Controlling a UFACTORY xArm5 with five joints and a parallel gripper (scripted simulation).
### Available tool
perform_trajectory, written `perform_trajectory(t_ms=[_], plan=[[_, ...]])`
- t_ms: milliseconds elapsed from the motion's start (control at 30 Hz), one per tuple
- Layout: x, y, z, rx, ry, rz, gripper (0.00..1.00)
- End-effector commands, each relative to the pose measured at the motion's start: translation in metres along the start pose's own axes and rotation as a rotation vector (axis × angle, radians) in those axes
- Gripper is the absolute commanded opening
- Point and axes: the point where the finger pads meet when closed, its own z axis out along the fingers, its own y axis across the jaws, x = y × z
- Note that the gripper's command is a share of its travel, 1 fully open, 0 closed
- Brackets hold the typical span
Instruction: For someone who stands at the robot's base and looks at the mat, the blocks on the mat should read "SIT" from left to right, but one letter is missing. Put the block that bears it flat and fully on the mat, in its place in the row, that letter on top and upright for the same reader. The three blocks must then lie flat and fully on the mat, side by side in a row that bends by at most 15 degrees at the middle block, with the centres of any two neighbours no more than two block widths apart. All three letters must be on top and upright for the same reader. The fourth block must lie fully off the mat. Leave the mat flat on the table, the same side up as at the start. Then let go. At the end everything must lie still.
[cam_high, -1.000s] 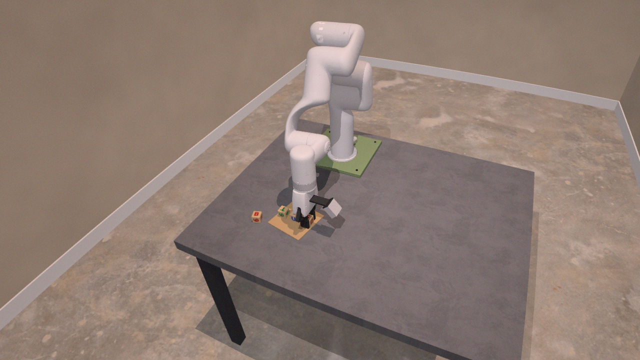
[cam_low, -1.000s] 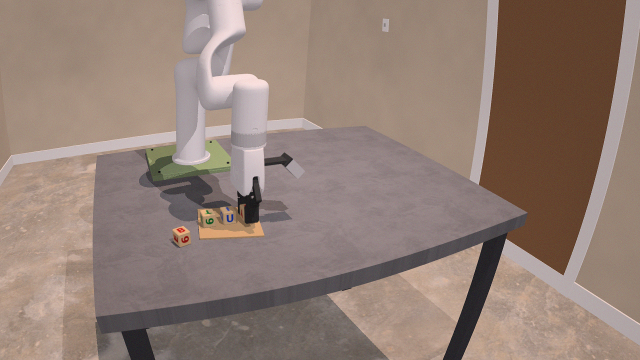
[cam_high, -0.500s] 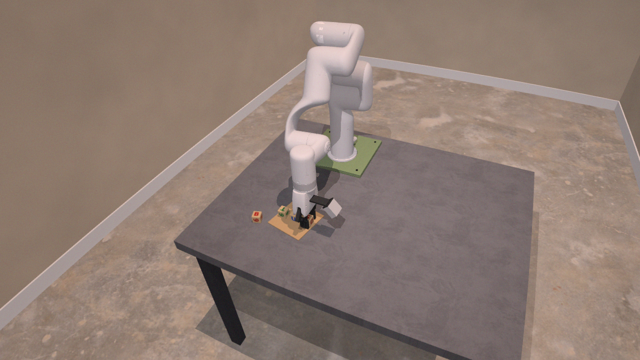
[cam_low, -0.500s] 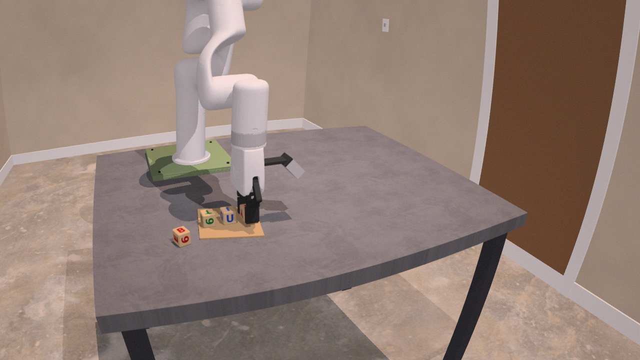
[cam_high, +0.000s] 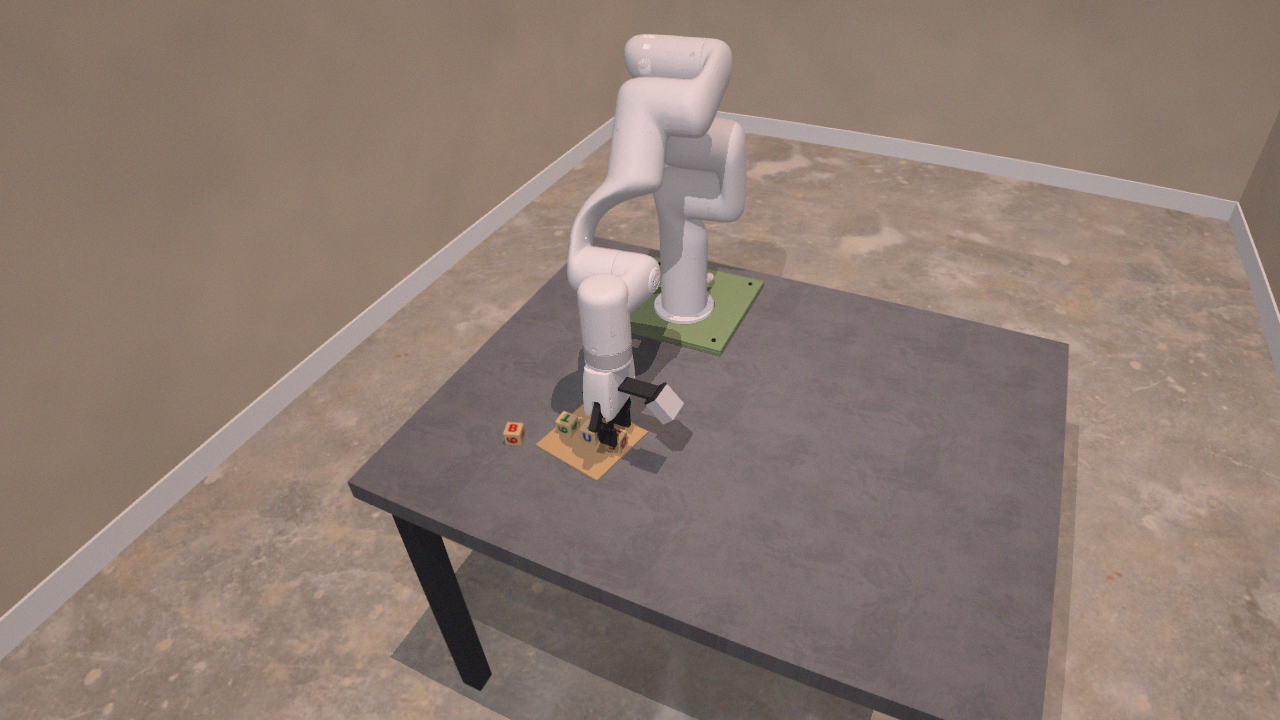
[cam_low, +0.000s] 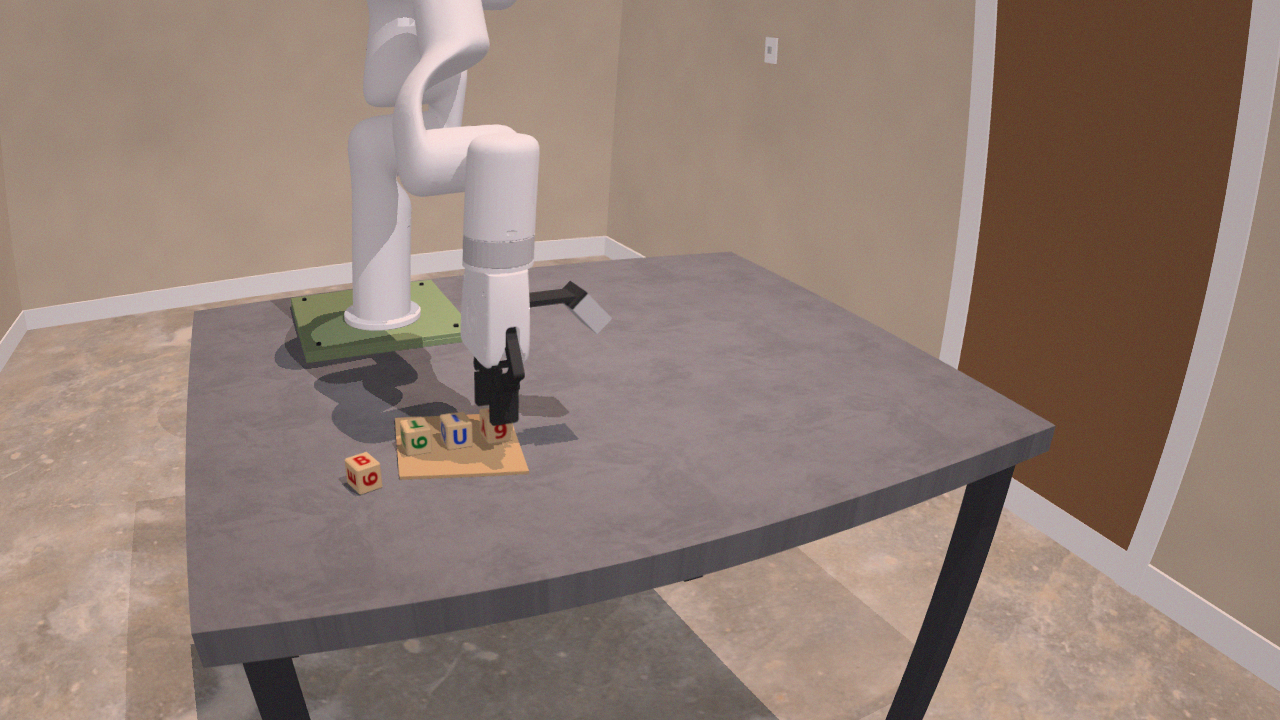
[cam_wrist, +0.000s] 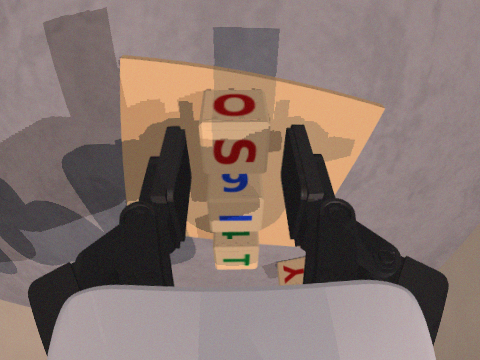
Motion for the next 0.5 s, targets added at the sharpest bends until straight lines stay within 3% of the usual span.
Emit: perform_trajectory(t_ms=[0, 133, 467], plan=[[0.0, 0.001, -0.03, -0.003, 0.0, 0.0, 0.47], [0.0, 0.001, -0.049, -0.003, 0.0, 0.0, 0.47], [0.0, 0.001, -0.064, -0.003, 0.0, 0.0, 0.47]])
